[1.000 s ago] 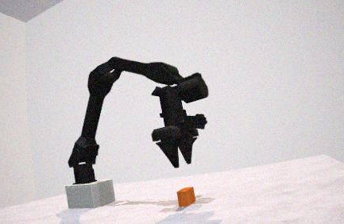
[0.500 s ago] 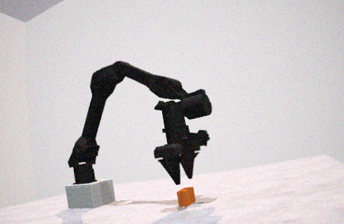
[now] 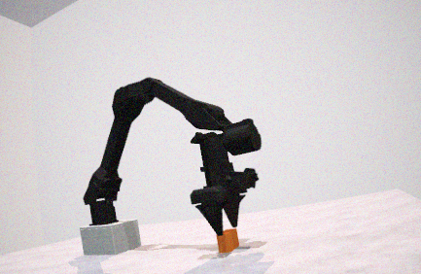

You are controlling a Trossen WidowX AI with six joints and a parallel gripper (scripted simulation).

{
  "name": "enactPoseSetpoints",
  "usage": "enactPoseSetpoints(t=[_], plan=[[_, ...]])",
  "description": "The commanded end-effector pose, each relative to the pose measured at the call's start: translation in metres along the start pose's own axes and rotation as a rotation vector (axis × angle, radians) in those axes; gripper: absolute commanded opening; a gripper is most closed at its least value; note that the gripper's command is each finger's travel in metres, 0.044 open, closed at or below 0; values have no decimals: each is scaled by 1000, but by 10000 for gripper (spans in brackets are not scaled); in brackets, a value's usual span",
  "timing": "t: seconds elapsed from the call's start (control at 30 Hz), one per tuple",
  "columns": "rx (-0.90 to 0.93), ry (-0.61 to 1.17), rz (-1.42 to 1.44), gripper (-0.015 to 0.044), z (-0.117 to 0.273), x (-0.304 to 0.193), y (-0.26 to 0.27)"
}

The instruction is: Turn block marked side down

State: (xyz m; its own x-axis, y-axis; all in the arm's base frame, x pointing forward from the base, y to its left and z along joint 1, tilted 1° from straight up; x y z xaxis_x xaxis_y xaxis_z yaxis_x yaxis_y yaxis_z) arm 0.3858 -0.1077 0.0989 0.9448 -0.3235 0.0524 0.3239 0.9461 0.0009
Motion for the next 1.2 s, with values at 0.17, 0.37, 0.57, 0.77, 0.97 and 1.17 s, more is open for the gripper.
enactPoseSetpoints(t=[0.17, 0.37, 0.57, 0.77, 0.97, 1.17], plan=[[-5, 13, -3, 440, -17, -2, -1], [-5, 13, -3, 309, -17, -2, -1], [-5, 13, -3, 249, -17, -2, -1], [-5, 13, -3, 209, -17, -2, -1], [-5, 13, -3, 169, -17, -2, -1], [-5, 13, -3, 90, -10, -2, 0]])
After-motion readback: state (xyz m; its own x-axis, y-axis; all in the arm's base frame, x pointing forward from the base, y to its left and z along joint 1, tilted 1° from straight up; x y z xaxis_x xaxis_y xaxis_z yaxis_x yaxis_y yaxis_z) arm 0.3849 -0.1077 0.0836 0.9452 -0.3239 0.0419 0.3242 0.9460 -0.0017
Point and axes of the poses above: the point midway between the two fingers, 35 mm back from their tips, its own z axis back along the fingers, its own y axis across the jaws, x = y × z, the point moved 9 cm from there along z, back along the fingers, and after that the axes turned 12 degrees about -z, right-handed, at the moved point
